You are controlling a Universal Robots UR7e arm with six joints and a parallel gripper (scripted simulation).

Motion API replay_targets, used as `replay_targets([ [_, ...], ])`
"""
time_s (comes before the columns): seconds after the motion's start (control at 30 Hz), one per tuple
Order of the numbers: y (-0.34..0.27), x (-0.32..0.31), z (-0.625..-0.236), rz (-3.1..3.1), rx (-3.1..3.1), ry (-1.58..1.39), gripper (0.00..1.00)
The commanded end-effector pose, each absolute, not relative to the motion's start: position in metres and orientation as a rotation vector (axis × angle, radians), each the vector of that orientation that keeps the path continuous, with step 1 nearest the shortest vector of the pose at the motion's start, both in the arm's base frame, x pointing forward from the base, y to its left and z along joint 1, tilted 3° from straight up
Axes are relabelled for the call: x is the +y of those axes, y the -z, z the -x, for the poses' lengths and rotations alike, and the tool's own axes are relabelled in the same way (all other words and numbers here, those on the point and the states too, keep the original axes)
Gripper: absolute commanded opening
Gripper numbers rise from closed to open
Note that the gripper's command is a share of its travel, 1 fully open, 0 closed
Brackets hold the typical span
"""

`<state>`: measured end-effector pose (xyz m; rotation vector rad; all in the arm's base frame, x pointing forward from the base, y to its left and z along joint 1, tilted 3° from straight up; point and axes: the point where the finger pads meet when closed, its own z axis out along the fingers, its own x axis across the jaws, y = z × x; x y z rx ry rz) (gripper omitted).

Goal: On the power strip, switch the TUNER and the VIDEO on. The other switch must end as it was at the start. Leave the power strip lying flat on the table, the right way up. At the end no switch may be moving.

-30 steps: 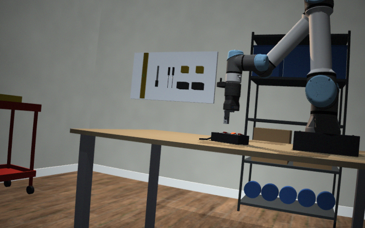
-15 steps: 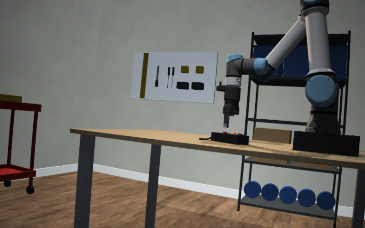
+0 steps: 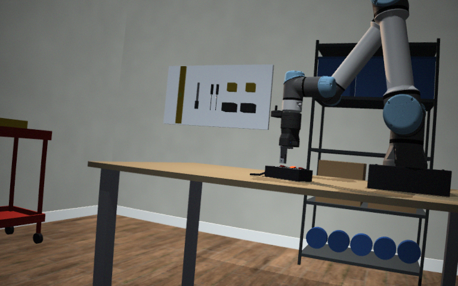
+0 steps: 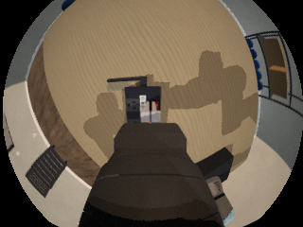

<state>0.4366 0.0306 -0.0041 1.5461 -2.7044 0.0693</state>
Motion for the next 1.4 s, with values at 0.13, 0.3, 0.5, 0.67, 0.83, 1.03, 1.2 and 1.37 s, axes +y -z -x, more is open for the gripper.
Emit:
replay_targets([
  [0.13, 0.0079, 0.0301, -0.4356, -1.545, -2.704, -0.068, 0.0],
  [0.3, 0.0075, 0.03, -0.4359, -1.545, -2.705, -0.07, 0.0],
  [0.5, 0.0074, 0.03, -0.4359, -1.545, -2.705, -0.07, 0.0],
  [0.67, 0.0074, 0.03, -0.4359, -1.545, -2.705, -0.07, 0.0],
  [0.83, 0.0074, 0.03, -0.4359, -1.545, -2.705, -0.07, 0.0],
  [1.03, 0.0074, 0.03, -0.4359, -1.545, -2.705, -0.07, 0.0],
  [1.2, 0.0074, 0.03, -0.4359, -1.545, -2.705, -0.07, 0.0],
  [1.37, 0.0074, 0.03, -0.4359, -1.545, -2.705, -0.07, 0.0],
])
